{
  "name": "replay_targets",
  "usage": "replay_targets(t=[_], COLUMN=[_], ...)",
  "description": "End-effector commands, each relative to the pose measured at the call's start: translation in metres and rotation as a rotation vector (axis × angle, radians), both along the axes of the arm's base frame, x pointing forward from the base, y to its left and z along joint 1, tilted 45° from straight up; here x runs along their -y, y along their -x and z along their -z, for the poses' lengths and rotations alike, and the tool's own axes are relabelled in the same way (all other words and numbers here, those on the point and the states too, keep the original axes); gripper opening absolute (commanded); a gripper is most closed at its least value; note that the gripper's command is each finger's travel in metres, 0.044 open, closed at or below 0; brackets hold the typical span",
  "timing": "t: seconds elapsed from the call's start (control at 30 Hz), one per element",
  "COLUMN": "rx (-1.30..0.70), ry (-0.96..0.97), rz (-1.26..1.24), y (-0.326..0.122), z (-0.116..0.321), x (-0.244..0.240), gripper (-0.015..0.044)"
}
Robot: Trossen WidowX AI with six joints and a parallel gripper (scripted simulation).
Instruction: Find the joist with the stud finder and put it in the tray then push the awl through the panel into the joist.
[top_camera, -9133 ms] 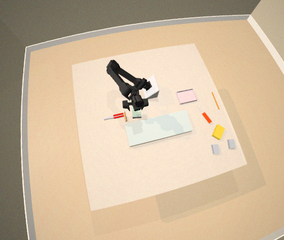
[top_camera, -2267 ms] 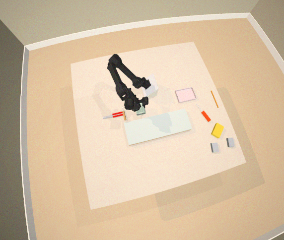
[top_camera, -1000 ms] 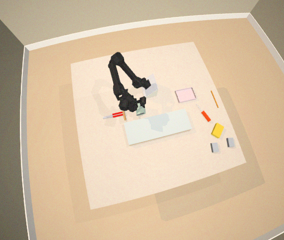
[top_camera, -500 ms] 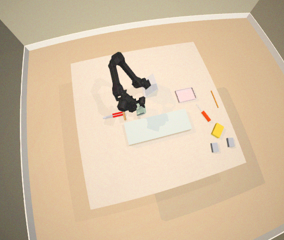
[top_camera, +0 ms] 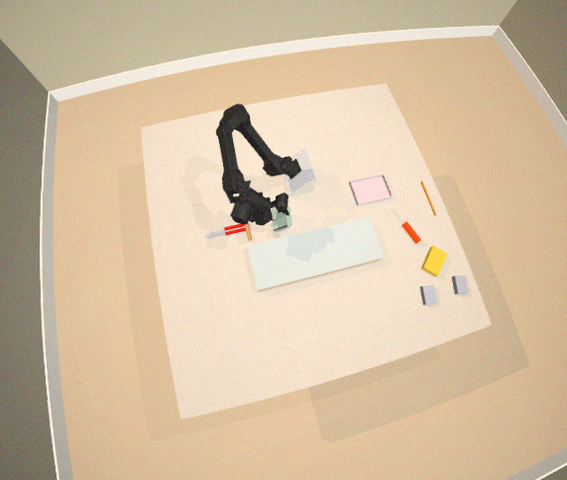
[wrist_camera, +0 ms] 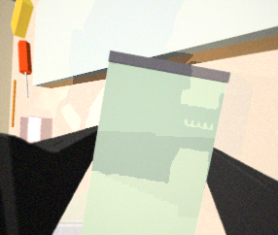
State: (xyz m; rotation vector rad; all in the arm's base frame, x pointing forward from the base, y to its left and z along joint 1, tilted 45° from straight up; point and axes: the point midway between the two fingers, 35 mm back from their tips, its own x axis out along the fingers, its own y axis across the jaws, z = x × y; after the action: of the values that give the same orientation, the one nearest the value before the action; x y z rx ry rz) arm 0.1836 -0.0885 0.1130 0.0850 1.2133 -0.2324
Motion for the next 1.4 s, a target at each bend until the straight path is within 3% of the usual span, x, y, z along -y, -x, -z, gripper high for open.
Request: replay_targets(t=[0.0,1.37], rx=[0.009,0.054], ry=[-0.026,-0.127], rz=[-0.012,-0.017], y=[-0.001,0.000], z=[-0.001,0.008], x=[-0.001,0.015], gripper=[0.0000,0.0000])
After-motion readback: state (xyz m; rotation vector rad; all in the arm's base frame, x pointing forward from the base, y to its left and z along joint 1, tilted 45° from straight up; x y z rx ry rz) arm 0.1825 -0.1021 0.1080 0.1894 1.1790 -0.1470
